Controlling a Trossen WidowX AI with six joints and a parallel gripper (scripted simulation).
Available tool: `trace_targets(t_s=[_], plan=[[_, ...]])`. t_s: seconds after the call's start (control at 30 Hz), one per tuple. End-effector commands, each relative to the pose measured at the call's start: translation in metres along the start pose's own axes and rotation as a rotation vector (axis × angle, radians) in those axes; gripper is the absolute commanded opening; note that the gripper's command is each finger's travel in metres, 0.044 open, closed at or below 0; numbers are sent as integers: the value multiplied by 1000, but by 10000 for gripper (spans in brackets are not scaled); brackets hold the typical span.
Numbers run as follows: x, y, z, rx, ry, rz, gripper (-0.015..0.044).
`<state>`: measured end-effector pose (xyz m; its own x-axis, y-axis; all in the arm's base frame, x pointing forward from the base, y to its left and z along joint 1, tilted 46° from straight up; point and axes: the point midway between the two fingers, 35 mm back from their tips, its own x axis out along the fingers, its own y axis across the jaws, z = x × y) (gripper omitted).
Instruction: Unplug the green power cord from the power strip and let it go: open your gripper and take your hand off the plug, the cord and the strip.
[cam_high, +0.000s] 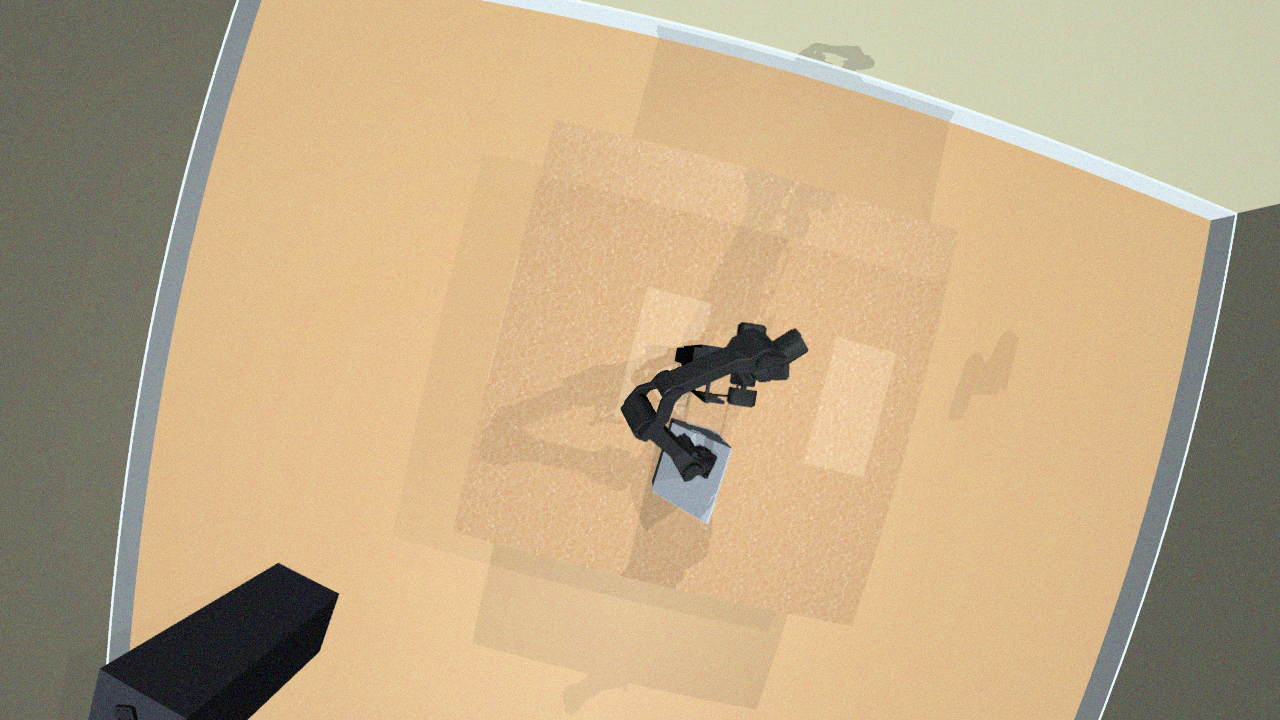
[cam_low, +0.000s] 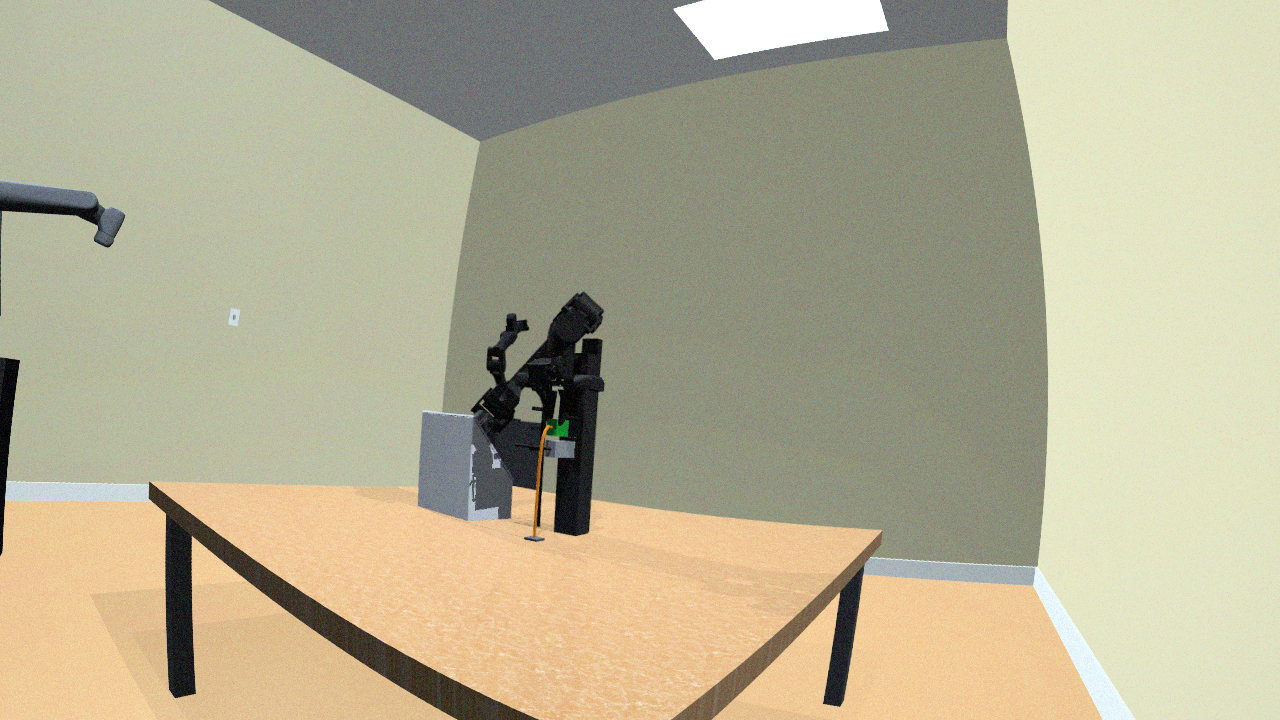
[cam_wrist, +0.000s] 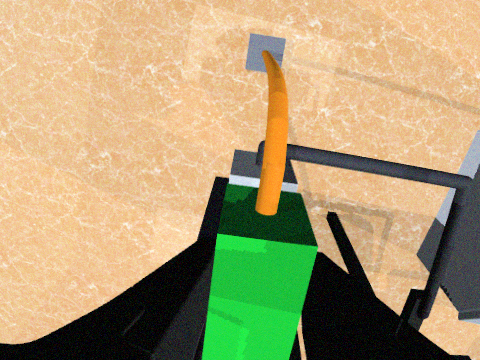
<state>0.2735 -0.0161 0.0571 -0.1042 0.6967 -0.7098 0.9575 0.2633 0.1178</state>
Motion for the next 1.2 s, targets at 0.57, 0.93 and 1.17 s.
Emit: trace_targets(t_s=[0.57, 0.93, 1.17], plan=[[-2, 3, 27, 0, -1, 3, 0], [-5, 2, 45, 1, -2, 3, 0], [-7, 1, 56, 1, -2, 3, 0]])
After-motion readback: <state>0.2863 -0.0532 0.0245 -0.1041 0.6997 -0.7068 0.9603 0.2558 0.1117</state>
